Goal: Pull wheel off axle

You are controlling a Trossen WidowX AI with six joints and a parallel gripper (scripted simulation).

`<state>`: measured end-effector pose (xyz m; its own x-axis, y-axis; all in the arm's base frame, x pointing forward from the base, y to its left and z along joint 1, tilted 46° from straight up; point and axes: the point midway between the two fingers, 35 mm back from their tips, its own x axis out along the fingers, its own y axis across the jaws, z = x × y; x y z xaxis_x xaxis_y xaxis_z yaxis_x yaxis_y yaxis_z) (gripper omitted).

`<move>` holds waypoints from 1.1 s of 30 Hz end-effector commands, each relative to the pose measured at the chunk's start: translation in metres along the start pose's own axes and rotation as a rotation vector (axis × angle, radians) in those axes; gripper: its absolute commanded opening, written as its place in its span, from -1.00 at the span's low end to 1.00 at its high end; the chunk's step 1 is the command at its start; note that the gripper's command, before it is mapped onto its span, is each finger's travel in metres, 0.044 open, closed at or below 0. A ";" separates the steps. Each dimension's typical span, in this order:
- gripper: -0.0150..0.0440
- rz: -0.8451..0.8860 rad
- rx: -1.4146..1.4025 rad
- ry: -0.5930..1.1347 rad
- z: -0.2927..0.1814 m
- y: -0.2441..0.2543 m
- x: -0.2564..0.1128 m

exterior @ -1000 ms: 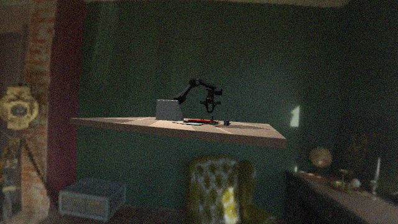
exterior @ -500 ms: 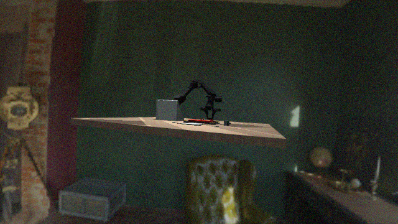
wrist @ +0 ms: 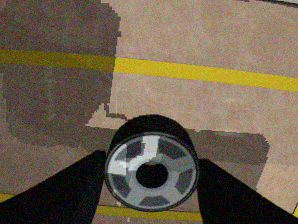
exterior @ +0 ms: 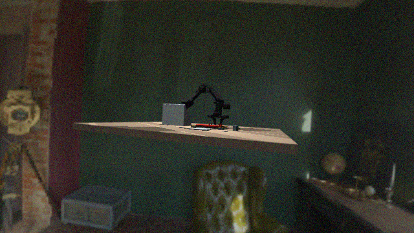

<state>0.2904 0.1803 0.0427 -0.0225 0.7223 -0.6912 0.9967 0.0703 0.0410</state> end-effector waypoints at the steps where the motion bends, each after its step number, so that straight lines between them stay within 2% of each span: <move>1: 0.40 0.000 -0.002 0.000 0.000 0.000 0.000; 3: 0.53 0.000 -0.002 -0.001 0.000 0.000 -0.005; 10: 0.53 0.004 0.003 -0.007 0.000 0.001 -0.054; 13: 0.53 0.004 0.003 -0.007 0.000 0.000 -0.060; 14: 0.61 0.011 0.009 -0.014 0.004 0.001 -0.054; 18: 0.97 0.008 0.009 -0.022 0.018 -0.022 -0.074; 19: 1.00 0.006 0.009 -0.022 0.022 -0.029 -0.079; 26: 1.00 0.000 0.008 -0.012 0.039 -0.079 -0.105; 33: 1.00 0.000 0.007 -0.011 0.039 -0.081 -0.106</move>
<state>0.2181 0.0721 0.0844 -0.0178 0.7169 -0.6969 0.9975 0.0603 0.0365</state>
